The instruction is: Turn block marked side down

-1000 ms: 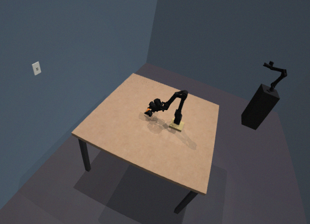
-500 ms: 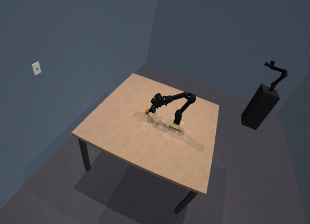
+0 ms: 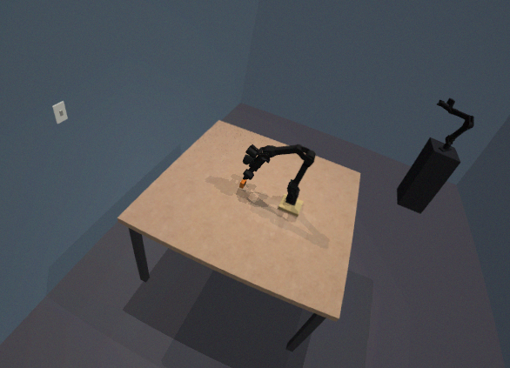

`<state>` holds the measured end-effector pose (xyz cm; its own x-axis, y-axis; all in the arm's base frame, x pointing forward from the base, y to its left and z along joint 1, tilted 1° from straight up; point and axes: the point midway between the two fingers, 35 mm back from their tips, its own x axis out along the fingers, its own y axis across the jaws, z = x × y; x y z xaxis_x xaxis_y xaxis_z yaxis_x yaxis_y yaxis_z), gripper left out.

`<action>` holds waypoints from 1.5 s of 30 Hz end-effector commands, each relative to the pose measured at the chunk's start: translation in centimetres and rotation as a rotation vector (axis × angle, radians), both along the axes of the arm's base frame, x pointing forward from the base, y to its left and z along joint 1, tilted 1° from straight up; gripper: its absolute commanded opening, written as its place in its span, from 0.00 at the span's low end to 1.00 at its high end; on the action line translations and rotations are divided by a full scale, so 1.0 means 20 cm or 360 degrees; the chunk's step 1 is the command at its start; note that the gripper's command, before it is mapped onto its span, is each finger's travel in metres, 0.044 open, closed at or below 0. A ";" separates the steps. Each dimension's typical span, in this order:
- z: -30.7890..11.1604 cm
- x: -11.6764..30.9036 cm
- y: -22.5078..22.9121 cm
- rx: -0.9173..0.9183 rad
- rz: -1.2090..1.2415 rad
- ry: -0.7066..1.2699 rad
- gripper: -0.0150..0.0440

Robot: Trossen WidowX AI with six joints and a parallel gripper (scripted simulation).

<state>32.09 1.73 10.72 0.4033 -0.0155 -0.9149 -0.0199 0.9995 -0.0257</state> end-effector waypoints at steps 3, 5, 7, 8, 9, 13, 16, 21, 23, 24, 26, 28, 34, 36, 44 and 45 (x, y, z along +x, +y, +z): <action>0.04 0.07 0.01 0.0002 -0.0013 0.0334 1.00; 0.05 0.08 0.01 0.0001 -0.0016 0.0443 1.00; 0.07 0.10 0.01 0.0001 -0.0020 0.0553 1.00; 0.08 0.10 0.01 0.0001 -0.0022 0.0598 1.00; 0.08 0.10 0.01 0.0000 -0.0023 0.0624 1.00; 0.08 0.10 0.01 0.0000 -0.0023 0.0633 1.00; 0.07 0.11 0.01 0.0000 -0.0023 0.0633 1.00; -0.09 0.11 0.00 0.0000 -0.0023 0.0633 1.00; -0.09 0.11 0.00 0.0000 -0.0023 0.0633 1.00; -0.09 0.11 0.00 0.0000 -0.0023 0.0633 1.00; -0.10 0.11 0.00 0.0000 -0.0023 0.0633 1.00; -0.14 0.11 0.00 0.0000 -0.0023 0.0633 1.00; -0.17 0.11 0.00 0.0000 -0.0023 0.0633 1.00; -0.18 0.11 0.00 0.0000 -0.0023 0.0633 1.00; -0.25 0.11 0.00 0.0000 -0.0023 0.0633 1.00; -0.25 0.11 0.00 0.0000 -0.0023 0.0633 1.00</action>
<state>34.51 1.73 6.59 0.0325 -0.0210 -0.9993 -0.0162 0.9996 -0.0216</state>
